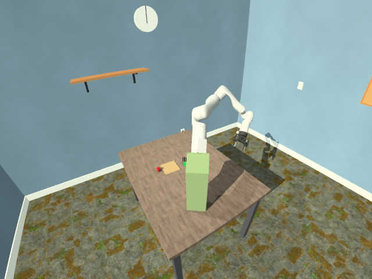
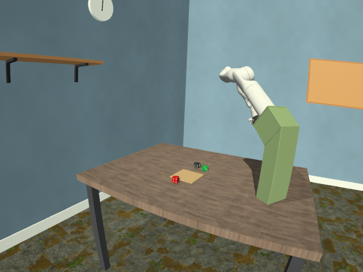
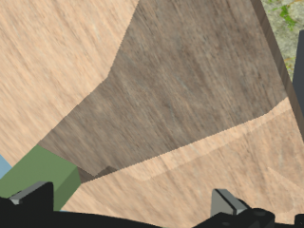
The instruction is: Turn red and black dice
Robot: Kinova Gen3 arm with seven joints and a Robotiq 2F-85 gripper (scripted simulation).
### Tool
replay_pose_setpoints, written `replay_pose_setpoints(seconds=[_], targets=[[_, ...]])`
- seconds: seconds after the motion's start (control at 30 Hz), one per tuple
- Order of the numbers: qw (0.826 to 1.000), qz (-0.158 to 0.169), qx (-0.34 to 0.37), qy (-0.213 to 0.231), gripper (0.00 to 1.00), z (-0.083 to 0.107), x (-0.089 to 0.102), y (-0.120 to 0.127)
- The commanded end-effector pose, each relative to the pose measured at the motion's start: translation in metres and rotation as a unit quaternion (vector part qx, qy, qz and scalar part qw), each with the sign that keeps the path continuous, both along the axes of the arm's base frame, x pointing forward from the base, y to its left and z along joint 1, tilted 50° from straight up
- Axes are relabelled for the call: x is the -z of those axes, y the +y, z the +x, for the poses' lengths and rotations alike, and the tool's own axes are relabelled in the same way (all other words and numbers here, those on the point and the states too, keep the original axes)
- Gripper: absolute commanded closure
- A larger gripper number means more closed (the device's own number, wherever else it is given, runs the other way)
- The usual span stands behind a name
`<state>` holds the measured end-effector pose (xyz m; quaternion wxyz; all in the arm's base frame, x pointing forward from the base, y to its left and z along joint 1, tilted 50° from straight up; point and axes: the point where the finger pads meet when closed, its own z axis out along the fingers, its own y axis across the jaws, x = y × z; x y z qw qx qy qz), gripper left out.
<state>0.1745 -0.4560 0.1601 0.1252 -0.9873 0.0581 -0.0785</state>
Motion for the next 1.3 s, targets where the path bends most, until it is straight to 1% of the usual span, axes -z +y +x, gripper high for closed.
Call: replay_pose_setpoints(seconds=[0.0, 0.8, 1.03, 1.1, 1.27], targets=[[1.0, -0.001, 0.001, 0.0, 0.0, -0.001, -0.001, 0.0], [1.0, -0.004, -0.003, 0.001, 0.0, 0.002, 0.0, 0.0], [1.0, -0.02, -0.023, 0.007, 0.0, 0.014, 0.006, 0.004], [1.0, -0.02, -0.023, 0.007, 0.0, 0.014, 0.006, 0.004], [0.998, -0.043, -0.052, 0.015, 0.0, 0.029, 0.013, 0.009]])
